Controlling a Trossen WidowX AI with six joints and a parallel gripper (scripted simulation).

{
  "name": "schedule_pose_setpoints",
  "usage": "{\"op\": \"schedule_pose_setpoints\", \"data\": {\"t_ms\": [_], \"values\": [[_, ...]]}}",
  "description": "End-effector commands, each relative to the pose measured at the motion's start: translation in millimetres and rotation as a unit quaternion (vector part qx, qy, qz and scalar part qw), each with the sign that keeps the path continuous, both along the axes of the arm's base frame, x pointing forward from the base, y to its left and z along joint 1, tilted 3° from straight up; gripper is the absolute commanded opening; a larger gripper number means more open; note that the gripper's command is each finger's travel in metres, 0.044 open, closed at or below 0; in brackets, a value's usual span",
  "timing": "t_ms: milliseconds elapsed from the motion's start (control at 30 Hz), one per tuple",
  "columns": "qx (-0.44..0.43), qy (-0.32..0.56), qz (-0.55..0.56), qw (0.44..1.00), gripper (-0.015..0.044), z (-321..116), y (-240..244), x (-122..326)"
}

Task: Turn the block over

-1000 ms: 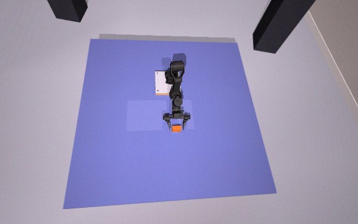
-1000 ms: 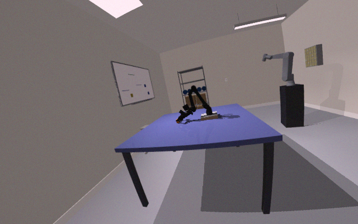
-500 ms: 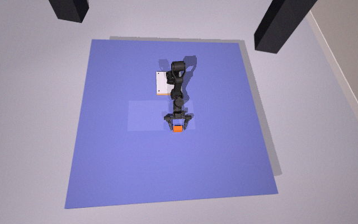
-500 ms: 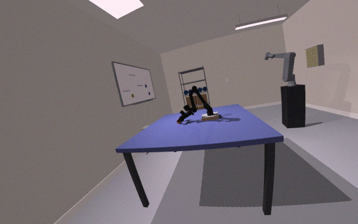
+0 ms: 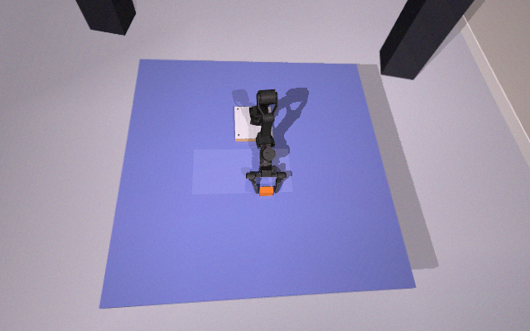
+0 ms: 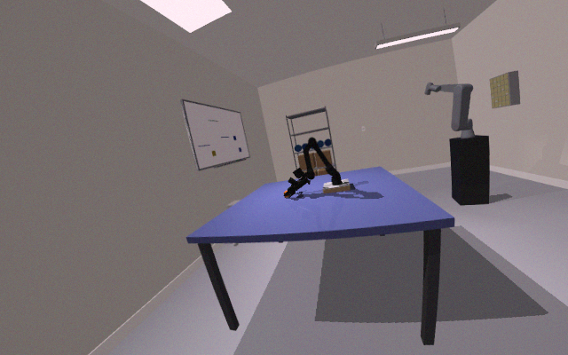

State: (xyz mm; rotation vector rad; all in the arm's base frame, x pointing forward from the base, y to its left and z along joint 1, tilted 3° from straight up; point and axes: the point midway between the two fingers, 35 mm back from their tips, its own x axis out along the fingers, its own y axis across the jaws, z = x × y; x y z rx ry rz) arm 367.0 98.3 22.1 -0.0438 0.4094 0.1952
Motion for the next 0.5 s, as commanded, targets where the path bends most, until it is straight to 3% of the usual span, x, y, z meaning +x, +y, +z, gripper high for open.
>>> {"op": "schedule_pose_setpoints", "data": {"t_ms": [0, 200, 367, 467], "values": [[-0.005, 0.03, 0.001, 1.0, 0.044, 10.1, 4.1, 13.2], [-0.027, 0.139, 0.001, 0.99, 0.044, 33.0, 5.1, 13.9], [-0.045, 0.23, -0.001, 0.972, 0.044, 68.5, -1.4, -10.3], [-0.047, 0.243, -0.001, 0.969, 0.044, 74.4, -3.0, -16.0]]}}
